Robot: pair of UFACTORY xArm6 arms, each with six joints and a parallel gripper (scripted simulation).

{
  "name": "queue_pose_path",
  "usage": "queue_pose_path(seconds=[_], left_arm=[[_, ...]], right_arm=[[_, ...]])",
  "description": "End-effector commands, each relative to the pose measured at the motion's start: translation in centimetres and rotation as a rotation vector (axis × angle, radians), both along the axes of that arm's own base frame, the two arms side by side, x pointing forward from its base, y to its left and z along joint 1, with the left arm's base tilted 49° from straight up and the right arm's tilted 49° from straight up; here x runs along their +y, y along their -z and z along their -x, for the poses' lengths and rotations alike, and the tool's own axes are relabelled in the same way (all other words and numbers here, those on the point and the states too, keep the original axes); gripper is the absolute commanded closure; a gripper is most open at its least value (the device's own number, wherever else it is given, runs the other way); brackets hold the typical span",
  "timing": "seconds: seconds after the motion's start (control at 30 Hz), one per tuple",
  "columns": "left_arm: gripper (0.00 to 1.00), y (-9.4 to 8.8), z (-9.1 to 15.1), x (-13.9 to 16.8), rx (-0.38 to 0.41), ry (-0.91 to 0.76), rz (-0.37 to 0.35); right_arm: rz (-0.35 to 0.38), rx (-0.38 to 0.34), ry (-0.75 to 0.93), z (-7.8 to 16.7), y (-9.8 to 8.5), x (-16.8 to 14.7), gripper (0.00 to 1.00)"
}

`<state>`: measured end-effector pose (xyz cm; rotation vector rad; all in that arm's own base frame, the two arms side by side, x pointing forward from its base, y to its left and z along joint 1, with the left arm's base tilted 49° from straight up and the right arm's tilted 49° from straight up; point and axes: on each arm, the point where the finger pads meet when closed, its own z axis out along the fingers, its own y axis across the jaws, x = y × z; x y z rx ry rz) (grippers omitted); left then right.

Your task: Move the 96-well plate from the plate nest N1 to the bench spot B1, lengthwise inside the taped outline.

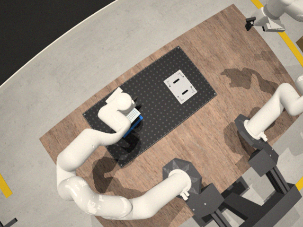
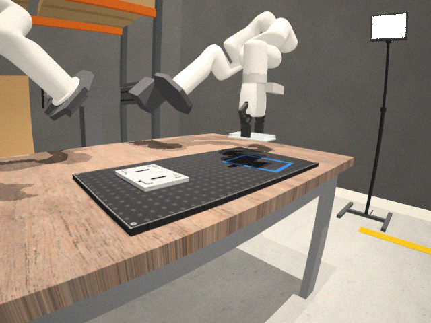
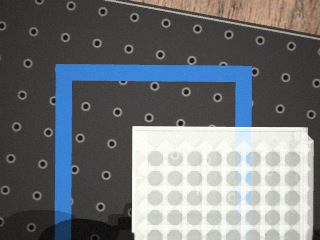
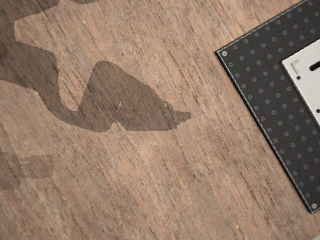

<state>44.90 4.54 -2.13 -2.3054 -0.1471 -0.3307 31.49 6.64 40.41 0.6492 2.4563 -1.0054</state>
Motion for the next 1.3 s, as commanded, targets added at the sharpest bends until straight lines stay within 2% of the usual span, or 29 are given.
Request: queue_pose_path(seconds=[0.0,0.27,1.27], left_arm=[[1.0,-1.1,-0.3,0.8,-0.001,0.002,0.002],[1.0,-2.7,-0.6,2.3,-0.001,0.002,0.002],[1.0,-2.7,-0.6,2.3,-0.001,0.002,0.002]], right_arm=[[-0.001,-0.001,-0.001,0.0,0.0,0.0,0.0],[-0.001,-0.001,-0.001,0.0,0.0,0.0,0.0],[-0.001,-0.001,-0.001,0.0,0.0,0.0,0.0]])
